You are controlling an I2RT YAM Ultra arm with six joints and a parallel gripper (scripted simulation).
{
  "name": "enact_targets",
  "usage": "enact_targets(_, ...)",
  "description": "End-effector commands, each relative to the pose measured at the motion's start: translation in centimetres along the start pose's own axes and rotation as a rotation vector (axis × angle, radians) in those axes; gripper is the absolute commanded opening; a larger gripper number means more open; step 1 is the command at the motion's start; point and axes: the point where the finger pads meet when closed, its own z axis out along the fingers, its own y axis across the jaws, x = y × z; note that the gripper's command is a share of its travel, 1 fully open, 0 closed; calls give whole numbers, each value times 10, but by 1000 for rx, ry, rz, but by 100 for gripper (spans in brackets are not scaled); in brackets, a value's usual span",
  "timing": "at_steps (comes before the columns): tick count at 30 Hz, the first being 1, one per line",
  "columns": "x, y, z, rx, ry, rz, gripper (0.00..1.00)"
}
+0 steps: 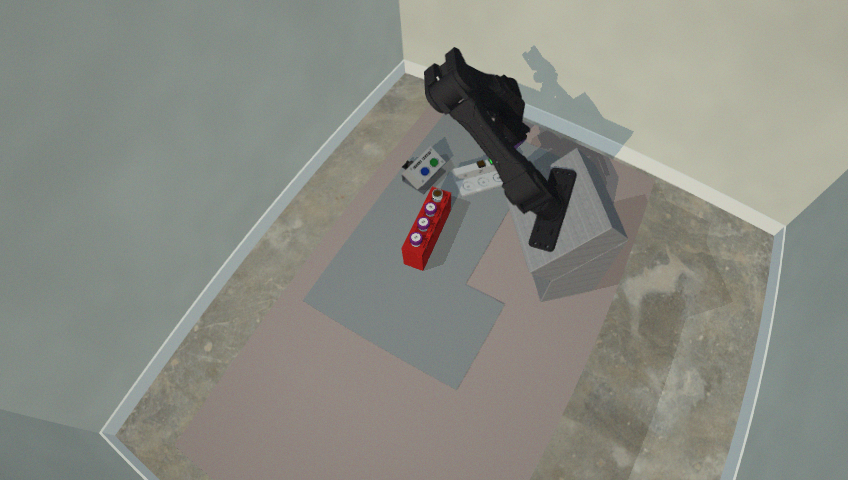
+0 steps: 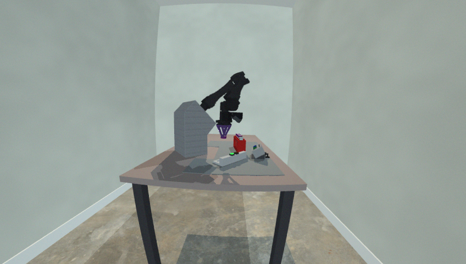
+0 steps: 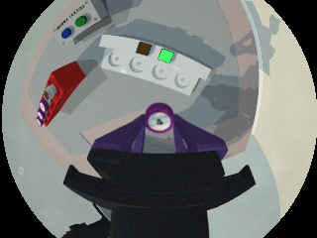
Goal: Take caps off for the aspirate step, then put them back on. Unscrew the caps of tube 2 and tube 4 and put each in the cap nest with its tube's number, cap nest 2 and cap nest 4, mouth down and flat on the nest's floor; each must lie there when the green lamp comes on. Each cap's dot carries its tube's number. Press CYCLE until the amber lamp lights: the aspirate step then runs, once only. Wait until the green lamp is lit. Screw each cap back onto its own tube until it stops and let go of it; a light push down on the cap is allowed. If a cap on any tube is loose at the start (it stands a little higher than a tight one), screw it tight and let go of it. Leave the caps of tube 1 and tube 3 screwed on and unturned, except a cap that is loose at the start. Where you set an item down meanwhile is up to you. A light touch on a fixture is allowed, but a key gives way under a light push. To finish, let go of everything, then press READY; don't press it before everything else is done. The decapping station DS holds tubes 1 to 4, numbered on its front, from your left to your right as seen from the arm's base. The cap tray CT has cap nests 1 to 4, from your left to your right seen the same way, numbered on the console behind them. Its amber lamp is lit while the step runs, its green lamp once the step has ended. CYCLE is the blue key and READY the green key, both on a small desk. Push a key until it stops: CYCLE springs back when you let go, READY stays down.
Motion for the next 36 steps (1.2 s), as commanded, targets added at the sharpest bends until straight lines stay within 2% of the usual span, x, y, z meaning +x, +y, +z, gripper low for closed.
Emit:
enact_targets(1,-9,7,-8,20,-34,-230,0)
enact_targets(3,-11,24,-8,22,-32,-390,0)
enact_targets(4,-11,24,-8,22,-32,-397,0)
enact_targets(5,-12,32,-8,24,-31,-480,0)
enact_targets(7,-12,32,-8,24,-31,-480,0)
enact_targets(10,-15,57,-8,27,-28,-730,0)
enact_targets(11,-15,57,-8,27,-28,-730,0)
enact_targets(13,-17,74,-7,29,-26,-893,0)
enact_targets(14,-17,74,-7,29,-27,-897,0)
enact_targets(18,-21,107,-7,32,-22,-1190,0)
enact_targets(22,-25,140,-7,33,-23,-1210,0)
enact_targets(24,-25,140,-7,33,-23,-1210,0)
enact_targets(36,-37,238,-6,31,-25,-1210,0)
